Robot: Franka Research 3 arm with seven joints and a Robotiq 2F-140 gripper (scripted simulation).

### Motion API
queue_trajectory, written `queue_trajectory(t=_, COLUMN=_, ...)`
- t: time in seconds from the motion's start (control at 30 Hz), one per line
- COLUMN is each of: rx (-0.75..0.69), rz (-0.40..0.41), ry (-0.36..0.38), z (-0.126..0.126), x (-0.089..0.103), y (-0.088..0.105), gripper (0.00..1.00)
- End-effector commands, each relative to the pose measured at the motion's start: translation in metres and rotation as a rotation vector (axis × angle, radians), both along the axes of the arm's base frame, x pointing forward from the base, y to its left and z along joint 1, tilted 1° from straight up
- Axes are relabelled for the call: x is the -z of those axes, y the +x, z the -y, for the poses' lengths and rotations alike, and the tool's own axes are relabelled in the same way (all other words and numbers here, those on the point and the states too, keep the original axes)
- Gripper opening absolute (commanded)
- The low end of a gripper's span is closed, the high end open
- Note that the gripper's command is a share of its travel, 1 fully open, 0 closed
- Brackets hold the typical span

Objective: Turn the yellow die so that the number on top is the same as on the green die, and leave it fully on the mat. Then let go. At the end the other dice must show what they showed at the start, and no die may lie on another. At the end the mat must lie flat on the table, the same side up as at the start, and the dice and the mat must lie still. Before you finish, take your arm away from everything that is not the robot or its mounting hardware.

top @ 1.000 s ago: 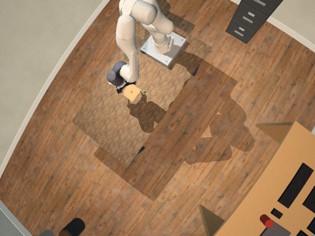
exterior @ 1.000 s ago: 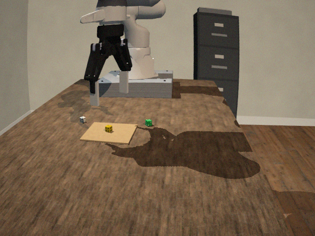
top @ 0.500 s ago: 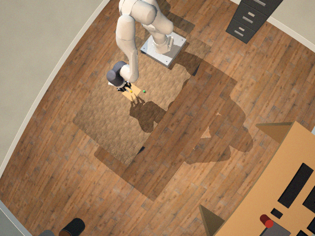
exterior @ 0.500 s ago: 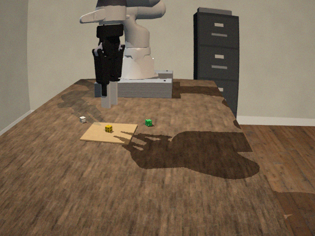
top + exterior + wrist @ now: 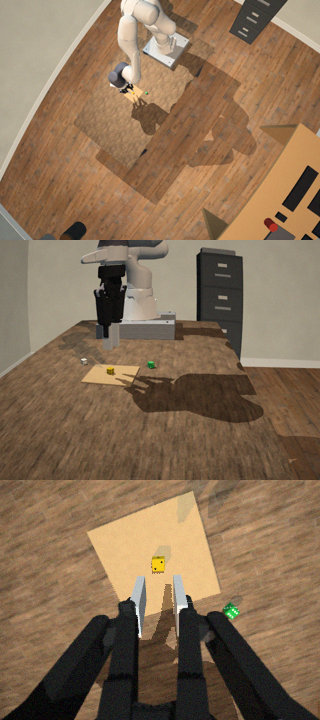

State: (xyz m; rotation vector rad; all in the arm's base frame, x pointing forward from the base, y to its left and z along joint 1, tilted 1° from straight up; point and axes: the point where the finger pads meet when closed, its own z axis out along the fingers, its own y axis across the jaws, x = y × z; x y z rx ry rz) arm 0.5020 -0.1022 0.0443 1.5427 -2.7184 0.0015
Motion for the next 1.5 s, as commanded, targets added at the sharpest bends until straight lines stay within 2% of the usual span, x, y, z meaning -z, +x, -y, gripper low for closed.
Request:
queue_trajectory(t=0.0, rx=-0.006, rz=0.004, ry=0.000, z=0.000, x=-0.001, y=0.001, gripper=0.19)
queue_trajectory(t=0.57, rx=-0.006, rz=0.004, ry=0.000, z=0.000, x=0.004, y=0.001, gripper=0.19)
queue_trajectory(t=1.47, rx=-0.006, rz=0.004, ry=0.000, z=0.001, x=0.037, y=0.001, gripper=0.19)
